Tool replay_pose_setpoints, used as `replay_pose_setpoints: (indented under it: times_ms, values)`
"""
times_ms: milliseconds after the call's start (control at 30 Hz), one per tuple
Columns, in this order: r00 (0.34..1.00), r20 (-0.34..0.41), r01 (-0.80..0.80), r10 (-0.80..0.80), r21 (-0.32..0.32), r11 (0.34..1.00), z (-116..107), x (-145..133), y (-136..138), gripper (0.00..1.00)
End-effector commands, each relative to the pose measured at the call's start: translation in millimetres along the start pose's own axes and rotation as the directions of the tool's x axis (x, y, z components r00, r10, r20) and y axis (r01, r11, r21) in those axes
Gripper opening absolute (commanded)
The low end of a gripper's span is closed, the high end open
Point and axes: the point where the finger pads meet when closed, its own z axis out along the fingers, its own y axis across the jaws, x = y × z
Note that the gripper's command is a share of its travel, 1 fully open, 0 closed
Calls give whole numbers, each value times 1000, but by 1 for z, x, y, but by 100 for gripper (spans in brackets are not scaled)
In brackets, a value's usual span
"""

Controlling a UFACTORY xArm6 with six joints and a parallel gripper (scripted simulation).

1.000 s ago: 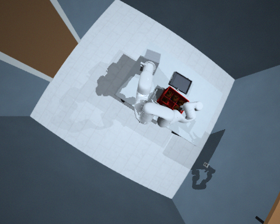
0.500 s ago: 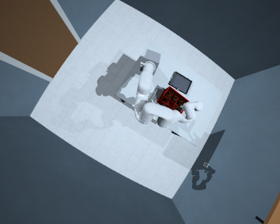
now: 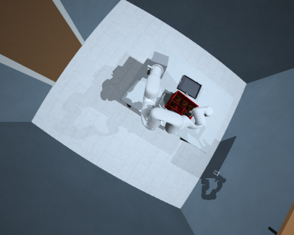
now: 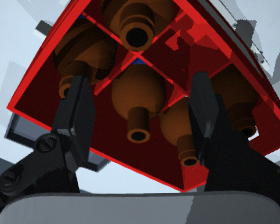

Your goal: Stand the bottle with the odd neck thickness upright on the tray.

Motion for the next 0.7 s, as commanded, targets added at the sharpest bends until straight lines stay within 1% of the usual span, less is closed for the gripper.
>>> replay_pose_setpoints:
  times_ms: [0,333,667]
  values:
    - [1000,-1,-1,1,3,1000,-1,1,-1,65]
    - [1000,0,-1,1,3,1000,1,1,-1,65]
    - [1000,1,-1,1,3,1000,10,1,-1,65]
